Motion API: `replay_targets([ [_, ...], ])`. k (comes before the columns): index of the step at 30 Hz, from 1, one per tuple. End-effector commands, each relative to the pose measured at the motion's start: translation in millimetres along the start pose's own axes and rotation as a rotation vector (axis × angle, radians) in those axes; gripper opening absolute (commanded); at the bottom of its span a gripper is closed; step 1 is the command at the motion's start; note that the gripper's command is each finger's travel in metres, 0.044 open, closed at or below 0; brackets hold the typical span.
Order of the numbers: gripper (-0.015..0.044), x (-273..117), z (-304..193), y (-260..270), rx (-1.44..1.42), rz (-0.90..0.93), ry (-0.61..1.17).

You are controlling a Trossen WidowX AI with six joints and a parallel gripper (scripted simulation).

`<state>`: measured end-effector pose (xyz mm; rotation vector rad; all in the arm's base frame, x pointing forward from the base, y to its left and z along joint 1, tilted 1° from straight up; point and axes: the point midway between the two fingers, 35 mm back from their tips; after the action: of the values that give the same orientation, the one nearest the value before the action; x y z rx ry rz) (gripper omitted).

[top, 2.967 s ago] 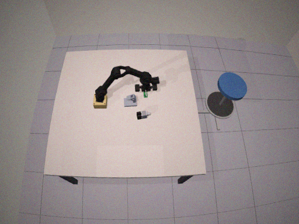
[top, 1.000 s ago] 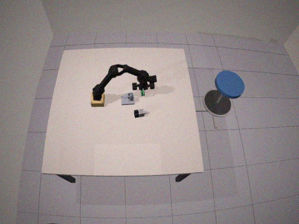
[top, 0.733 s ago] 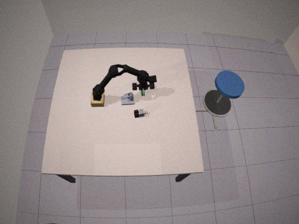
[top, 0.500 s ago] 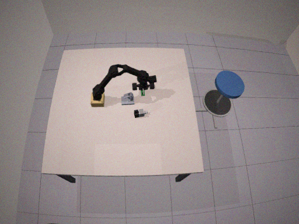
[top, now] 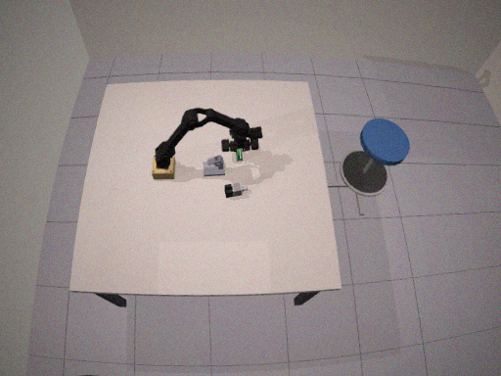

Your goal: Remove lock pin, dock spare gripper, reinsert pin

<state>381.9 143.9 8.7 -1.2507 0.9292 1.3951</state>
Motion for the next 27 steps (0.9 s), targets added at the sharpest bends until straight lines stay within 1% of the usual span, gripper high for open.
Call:
replay_targets([
  [1,0.0236,0.3,-0.1,0.1,0.0,0.001,0.0],
  [4,0.0315,0.3,-0.1,0.1,0.0,0.001,0.0],
  [9,0.044,-15.0,2.4,1.0,0.001,0.006,0.0],
  [27,0.044,-67.4,11.0,0.5,0.0,0.003,0.0],
])
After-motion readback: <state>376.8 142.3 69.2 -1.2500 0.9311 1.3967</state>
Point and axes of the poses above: the point midway between the two fingers, 35 mm back from their tips, its own x axis out along the fingers, its own y axis across the jaws, z = x × y, and after that the axes turned 1 degree about -x, right-handed
